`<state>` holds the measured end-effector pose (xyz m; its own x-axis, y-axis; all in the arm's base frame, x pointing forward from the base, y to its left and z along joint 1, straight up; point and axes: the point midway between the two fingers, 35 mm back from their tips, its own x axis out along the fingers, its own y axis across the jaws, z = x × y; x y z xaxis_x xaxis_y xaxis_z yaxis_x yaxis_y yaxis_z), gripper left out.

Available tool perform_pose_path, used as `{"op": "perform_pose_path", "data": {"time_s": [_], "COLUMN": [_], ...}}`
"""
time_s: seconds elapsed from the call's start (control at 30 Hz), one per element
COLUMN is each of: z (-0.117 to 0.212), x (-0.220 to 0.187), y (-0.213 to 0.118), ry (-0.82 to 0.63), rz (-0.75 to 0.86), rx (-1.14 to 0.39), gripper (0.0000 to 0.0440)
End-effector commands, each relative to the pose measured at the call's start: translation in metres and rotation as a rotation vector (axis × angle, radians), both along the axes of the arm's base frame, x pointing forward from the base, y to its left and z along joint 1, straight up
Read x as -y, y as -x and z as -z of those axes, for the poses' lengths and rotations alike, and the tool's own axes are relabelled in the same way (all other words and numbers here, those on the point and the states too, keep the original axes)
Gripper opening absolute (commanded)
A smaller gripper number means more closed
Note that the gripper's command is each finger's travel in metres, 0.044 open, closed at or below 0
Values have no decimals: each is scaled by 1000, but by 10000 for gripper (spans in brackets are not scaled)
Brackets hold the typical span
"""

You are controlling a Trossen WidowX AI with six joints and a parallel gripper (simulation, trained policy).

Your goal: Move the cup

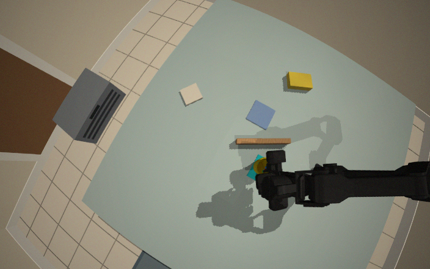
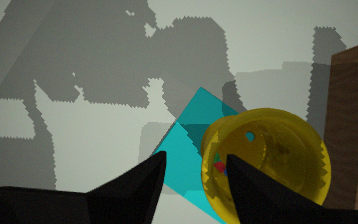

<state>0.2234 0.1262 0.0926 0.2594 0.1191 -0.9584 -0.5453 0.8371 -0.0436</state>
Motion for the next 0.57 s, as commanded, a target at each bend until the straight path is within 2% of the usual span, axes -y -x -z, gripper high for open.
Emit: {"op": "perform_pose_path", "data": {"time_s": [0.0, 0.33, 0.43, 0.53], "z": [-7, -33, -44, -54], "x": [0, 2, 3, 5], "y": [2, 5, 4, 3], "ry": [-23, -81, -98, -112], "rz": [8, 31, 39, 50], "rx": [11, 66, 90, 107], "gripper": [205, 258, 297, 367]}}
